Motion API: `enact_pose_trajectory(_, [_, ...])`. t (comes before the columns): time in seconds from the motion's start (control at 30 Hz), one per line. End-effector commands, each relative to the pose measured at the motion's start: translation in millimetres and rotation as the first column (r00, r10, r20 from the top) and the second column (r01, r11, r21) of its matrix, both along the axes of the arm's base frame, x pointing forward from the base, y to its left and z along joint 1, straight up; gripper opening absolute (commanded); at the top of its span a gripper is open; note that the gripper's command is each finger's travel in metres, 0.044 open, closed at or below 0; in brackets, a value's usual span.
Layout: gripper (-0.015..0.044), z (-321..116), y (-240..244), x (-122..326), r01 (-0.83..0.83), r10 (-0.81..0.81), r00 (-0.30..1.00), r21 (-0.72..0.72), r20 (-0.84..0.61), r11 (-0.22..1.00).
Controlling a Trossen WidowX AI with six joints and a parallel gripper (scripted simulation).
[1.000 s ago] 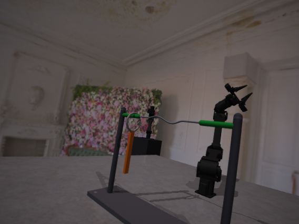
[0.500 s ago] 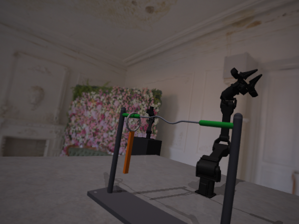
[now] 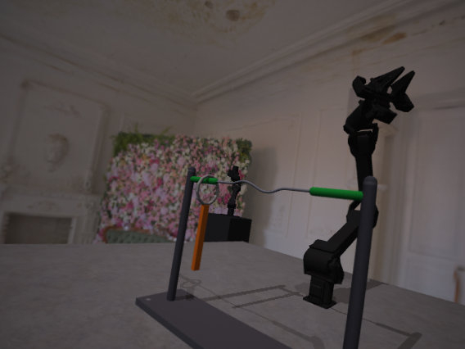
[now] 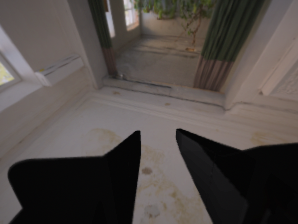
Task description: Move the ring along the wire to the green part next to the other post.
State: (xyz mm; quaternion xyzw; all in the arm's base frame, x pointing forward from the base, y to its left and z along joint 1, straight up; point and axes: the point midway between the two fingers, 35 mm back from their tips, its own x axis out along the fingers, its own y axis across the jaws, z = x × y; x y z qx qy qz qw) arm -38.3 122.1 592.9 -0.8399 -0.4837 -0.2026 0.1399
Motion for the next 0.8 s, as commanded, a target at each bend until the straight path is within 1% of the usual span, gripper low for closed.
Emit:
enact_pose_trajectory(0.0, [0.0160, -4.8, -7.0, 65.2, 0.030, -0.015, 0.985, 0.082, -0.174, 0.996])
enact_pose_trajectory(0.2, [0.0160, -23.2, -31.0, 147.9, 0.099, -0.011, 0.921, 0.205, -0.389, 0.974])
enact_pose_trajectory(0.33, [0.0160, -47.1, -56.6, 200.5, 0.164, 0.009, 0.854, 0.285, -0.521, 0.944])
enact_pose_trajectory(0.57, [0.0160, -109.0, -118.2, 277.0, 0.312, 0.101, 0.699, 0.429, -0.708, 0.848])
enact_pose_trajectory(0.77, [0.0160, -176.2, -175.9, 316.9, 0.452, 0.246, 0.560, 0.541, -0.791, 0.709])
